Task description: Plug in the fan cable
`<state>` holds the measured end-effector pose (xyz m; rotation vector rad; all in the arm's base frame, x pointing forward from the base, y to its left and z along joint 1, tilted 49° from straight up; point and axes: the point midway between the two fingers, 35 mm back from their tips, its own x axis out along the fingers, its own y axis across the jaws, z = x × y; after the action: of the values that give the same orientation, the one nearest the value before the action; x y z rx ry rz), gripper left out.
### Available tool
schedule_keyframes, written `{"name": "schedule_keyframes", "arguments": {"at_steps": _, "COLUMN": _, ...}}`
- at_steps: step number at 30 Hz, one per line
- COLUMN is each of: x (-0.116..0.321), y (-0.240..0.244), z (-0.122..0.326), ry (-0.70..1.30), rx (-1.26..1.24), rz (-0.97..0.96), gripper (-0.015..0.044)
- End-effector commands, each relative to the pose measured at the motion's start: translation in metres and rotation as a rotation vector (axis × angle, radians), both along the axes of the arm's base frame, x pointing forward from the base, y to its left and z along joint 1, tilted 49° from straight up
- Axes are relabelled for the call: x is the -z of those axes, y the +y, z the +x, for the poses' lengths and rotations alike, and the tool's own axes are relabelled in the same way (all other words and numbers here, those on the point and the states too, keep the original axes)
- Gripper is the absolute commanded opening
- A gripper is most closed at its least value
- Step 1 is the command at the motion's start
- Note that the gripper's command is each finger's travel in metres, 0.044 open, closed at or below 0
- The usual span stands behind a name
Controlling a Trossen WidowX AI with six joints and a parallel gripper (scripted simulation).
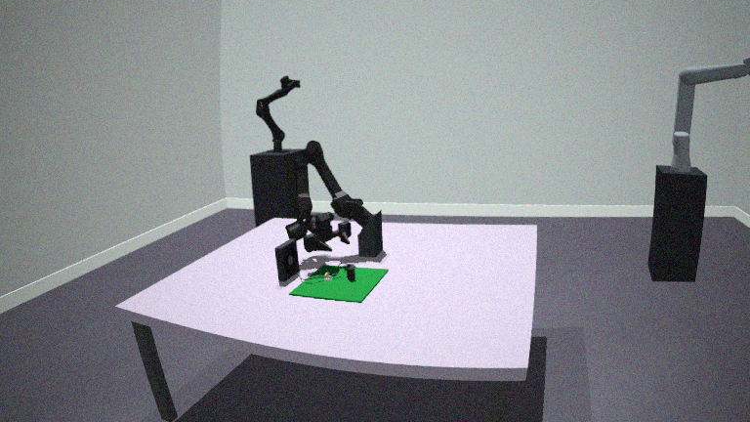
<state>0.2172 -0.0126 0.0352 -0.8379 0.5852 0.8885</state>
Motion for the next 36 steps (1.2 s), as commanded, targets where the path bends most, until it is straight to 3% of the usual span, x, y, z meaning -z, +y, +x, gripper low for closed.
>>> {"name": "schedule_keyframes", "arguments": {"at_steps": 1, "x": 0.005, "y": 0.003, "z": 0.0, "ry": 0.103, "rx": 0.028, "rz": -0.001, "gripper": 0.044}}
{"name": "schedule_keyframes", "arguments": {"at_steps": 20, "x": 0.022, "y": 0.016, "z": -0.009, "ry": 0.483, "rx": 0.177, "rz": -0.119, "gripper": 0.044}}
{"name": "schedule_keyframes", "arguments": {"at_steps": 36, "x": 0.026, "y": 0.021, "z": -0.015, "ry": 0.679, "rx": 0.331, "rz": -0.335, "gripper": 0.044}}
